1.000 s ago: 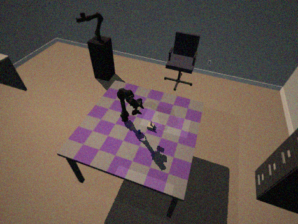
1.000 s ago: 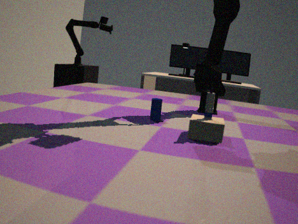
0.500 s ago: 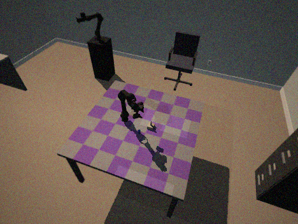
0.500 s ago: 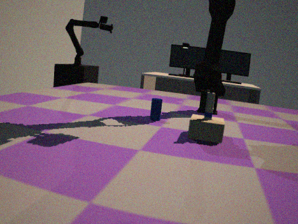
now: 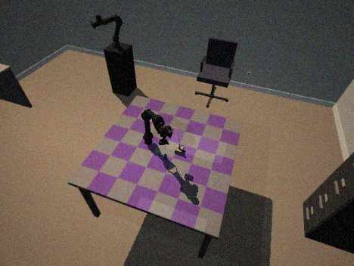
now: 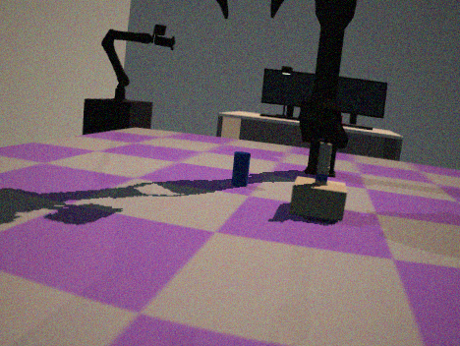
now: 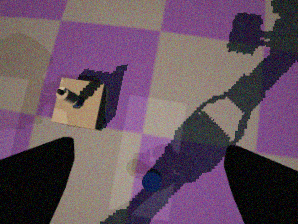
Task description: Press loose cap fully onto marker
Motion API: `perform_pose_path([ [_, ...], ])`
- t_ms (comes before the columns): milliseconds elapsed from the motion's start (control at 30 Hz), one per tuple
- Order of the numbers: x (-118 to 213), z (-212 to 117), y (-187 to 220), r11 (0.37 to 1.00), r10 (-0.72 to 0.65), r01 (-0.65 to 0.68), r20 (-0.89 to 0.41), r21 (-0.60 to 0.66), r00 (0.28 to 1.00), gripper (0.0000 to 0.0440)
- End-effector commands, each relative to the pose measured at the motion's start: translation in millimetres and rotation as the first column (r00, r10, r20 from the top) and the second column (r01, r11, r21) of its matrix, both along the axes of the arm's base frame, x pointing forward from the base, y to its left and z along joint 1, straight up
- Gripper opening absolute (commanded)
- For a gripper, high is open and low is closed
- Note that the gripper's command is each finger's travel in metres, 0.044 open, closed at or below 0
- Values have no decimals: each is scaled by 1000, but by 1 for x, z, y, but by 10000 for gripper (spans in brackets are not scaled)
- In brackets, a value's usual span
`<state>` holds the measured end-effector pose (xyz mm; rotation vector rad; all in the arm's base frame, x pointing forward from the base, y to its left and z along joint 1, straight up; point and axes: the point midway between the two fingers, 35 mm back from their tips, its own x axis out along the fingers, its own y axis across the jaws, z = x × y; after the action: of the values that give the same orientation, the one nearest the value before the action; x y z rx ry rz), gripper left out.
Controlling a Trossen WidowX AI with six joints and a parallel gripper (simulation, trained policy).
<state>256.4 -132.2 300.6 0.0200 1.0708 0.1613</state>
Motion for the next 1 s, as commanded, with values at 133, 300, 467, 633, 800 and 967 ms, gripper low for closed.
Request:
perform_pose_path([
  [133,4,-19,-8,1000,20,-21,-78,-14,997,324],
  [300,6,-30,-12,999,30,-33,-125,-21,992,323],
  [467,7,-41,-16,999,40,-45,-173,-26,984,323],
  [633,8,-53,-18,998,49,-58,-223,-30,974,321],
  [800,8,-65,-20,997,59,-70,-273,-32,960,320],
  [967,8,-77,-22,996,67,-82,-322,-34,944,319],
])
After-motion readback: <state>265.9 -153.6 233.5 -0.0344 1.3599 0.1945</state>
